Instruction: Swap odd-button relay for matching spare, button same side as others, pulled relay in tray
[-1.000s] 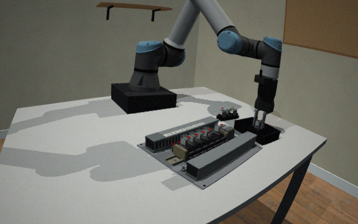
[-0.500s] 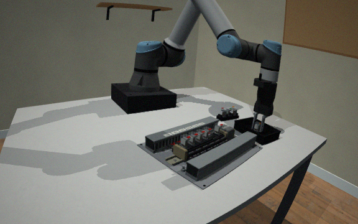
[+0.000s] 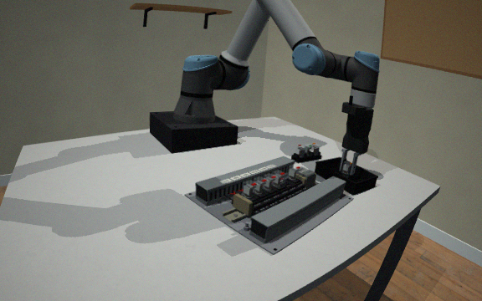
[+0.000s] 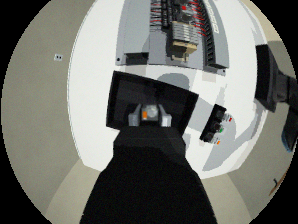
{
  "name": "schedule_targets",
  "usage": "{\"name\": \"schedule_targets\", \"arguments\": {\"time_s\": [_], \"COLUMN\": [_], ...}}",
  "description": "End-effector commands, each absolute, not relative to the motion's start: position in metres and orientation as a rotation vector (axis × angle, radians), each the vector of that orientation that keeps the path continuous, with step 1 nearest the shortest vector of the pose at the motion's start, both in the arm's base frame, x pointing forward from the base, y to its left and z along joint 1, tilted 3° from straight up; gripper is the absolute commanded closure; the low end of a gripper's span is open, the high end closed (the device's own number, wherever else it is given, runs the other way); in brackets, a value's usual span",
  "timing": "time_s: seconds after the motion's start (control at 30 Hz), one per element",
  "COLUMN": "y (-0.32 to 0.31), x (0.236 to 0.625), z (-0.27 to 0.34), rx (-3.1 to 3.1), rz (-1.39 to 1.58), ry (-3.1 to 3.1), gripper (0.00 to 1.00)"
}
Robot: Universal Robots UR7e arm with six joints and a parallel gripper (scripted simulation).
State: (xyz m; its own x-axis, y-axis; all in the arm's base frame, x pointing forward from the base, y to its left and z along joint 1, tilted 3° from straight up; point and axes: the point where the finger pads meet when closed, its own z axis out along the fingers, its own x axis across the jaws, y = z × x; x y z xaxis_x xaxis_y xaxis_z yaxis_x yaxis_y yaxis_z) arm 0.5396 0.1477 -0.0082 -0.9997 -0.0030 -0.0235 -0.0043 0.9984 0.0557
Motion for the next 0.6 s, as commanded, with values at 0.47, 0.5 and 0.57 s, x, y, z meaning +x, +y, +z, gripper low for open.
{"name": "schedule_targets", "arguments": {"time_s": [0.47,0.5,0.57], "y": [0.1477,0.1477,0.1477], "x": [0.5399,0.5399,0.5398], "z": [-0.003,-0.0026,-0.0017], "rx": [-0.006,-0.006,-0.006], "rz": [0.087,0.087,0.087], "ry": [3.115,3.115,3.115], "gripper": [1.0,1.0,1.0]}}
